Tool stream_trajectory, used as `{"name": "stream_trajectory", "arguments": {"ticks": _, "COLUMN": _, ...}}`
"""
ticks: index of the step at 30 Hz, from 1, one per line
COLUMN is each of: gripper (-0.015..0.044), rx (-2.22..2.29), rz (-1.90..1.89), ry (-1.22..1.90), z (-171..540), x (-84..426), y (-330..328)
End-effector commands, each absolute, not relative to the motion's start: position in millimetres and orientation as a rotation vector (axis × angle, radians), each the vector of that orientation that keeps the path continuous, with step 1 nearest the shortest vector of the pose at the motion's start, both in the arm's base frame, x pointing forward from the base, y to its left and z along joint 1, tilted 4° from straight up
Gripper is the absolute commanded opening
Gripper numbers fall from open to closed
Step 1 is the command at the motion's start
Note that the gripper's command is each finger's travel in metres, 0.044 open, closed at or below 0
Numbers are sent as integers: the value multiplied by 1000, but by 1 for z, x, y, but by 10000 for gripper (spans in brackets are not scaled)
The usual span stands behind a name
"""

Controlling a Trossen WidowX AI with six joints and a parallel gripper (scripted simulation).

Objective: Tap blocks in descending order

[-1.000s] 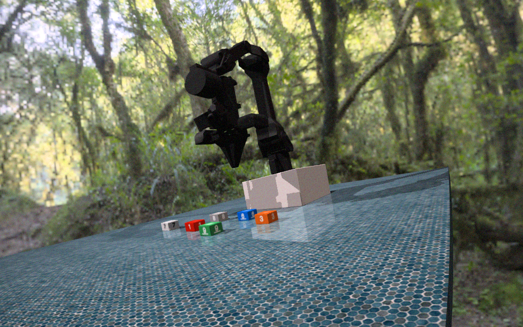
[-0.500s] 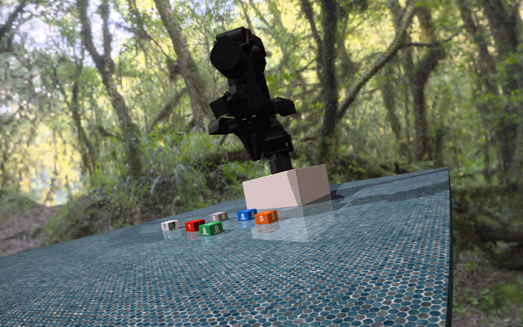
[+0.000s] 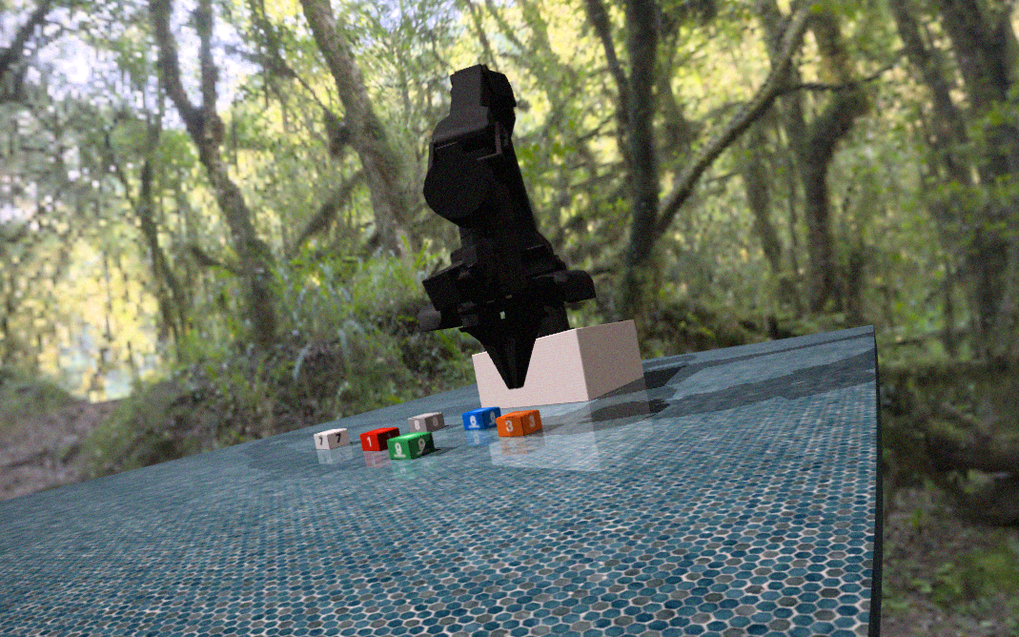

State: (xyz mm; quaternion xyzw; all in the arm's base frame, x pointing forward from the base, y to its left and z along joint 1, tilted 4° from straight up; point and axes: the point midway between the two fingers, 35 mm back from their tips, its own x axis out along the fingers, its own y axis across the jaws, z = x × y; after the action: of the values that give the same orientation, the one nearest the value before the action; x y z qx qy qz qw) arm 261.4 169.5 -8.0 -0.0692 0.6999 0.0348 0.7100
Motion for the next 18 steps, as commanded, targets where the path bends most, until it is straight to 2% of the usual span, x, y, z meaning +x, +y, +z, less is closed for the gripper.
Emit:
{"name": "stream_trajectory", "arguments": {"ticks": 1, "gripper": 20, "rx": -149, "rz": 76, "ry": 1553, "z": -15, "x": 261, "y": 169}}
{"name": "stream_trajectory", "arguments": {"ticks": 18, "gripper": 20, "rx": -149, "rz": 76, "ry": 1553, "z": -40, "x": 261, "y": 168}}
